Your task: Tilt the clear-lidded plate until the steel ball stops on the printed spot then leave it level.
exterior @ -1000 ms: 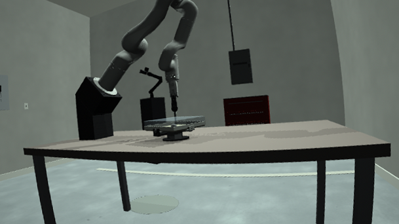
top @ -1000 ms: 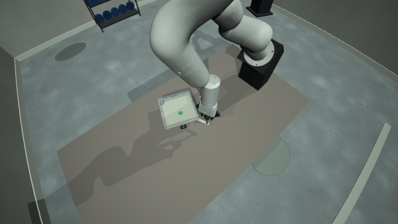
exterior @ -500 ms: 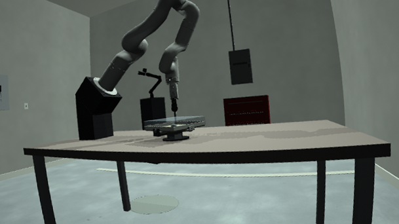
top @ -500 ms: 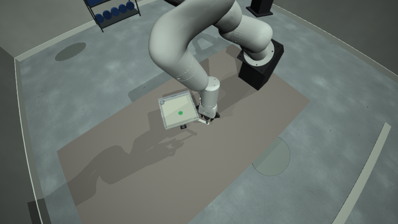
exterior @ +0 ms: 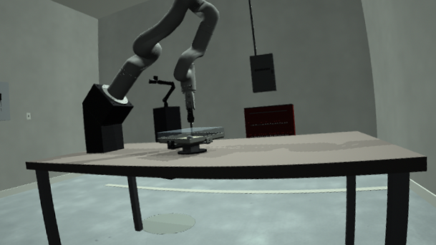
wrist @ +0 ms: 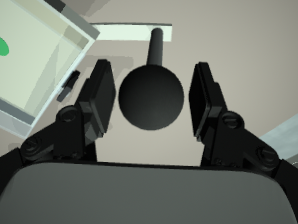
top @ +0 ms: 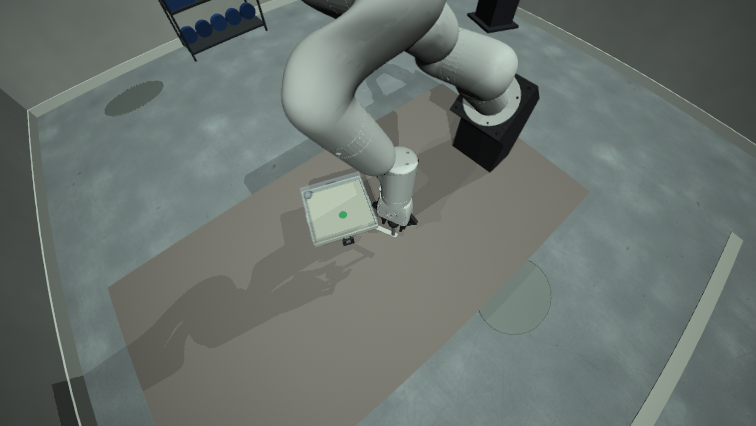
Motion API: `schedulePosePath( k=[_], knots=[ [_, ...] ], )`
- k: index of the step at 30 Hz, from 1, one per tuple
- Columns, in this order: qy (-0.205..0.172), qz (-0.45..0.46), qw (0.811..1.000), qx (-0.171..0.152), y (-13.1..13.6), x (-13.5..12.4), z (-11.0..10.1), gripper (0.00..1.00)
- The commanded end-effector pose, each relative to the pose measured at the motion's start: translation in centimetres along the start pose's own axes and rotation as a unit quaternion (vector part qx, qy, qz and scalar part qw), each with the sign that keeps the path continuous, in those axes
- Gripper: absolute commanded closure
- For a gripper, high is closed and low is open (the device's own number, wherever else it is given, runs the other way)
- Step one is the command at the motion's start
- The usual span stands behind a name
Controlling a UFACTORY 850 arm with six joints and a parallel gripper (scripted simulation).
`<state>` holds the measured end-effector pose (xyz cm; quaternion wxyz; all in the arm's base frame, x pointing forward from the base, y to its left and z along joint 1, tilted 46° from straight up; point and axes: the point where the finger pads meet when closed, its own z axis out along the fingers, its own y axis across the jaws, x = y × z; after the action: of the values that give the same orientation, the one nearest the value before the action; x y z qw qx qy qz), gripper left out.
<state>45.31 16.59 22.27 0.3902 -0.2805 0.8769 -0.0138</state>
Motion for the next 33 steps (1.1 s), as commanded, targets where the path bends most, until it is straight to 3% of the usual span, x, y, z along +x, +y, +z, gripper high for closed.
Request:
schedulePosePath(
  k=[1, 12, 13, 33],
  knots=[
    [0.0, 0.0, 1.0, 0.0, -0.01, -0.03, 0.0, 0.39],
    [0.0, 0.0, 1.0, 0.0, -0.01, -0.03, 0.0, 0.39],
    [0.0, 0.0, 1.0, 0.0, -0.01, -0.03, 0.0, 1.0],
    [0.0, 0.0, 1.0, 0.0, -0.01, -0.03, 0.0, 1.0]
  ],
)
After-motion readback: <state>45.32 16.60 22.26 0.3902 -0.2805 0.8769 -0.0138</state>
